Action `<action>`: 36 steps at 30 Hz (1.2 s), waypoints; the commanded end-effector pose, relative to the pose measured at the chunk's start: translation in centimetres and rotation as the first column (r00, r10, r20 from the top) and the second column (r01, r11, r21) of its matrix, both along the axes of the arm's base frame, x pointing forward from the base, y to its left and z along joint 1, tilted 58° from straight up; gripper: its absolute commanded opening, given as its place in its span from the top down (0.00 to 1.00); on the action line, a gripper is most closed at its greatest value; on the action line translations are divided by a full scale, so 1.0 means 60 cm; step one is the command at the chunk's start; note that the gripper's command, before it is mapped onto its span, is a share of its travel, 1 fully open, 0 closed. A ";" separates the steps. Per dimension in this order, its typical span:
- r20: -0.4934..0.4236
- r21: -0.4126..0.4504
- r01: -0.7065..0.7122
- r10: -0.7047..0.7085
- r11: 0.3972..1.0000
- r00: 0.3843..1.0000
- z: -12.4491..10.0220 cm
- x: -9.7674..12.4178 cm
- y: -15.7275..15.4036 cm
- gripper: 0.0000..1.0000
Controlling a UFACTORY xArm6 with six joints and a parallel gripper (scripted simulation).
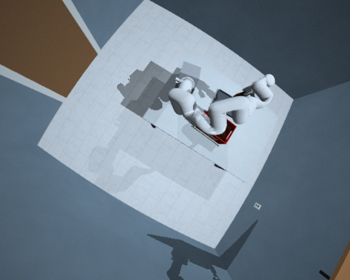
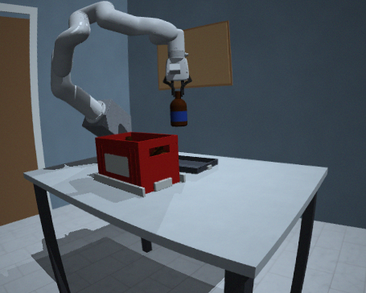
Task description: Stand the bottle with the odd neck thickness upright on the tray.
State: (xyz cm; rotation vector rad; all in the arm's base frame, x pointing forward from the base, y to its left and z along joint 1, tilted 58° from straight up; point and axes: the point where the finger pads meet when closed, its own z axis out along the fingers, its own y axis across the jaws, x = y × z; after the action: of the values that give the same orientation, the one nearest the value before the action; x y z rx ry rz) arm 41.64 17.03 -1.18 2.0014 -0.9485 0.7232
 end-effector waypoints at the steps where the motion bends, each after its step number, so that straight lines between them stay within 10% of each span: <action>1: 0.002 0.003 -0.002 0.002 1.000 1.000 -0.007 0.003 0.009 1.00; 36: 0.002 0.003 -0.002 0.002 1.000 1.000 -0.033 0.007 0.025 1.00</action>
State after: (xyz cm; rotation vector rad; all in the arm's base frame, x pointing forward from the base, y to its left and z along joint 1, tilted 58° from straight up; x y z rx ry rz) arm 41.97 18.34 -3.16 2.0010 -0.9485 0.7231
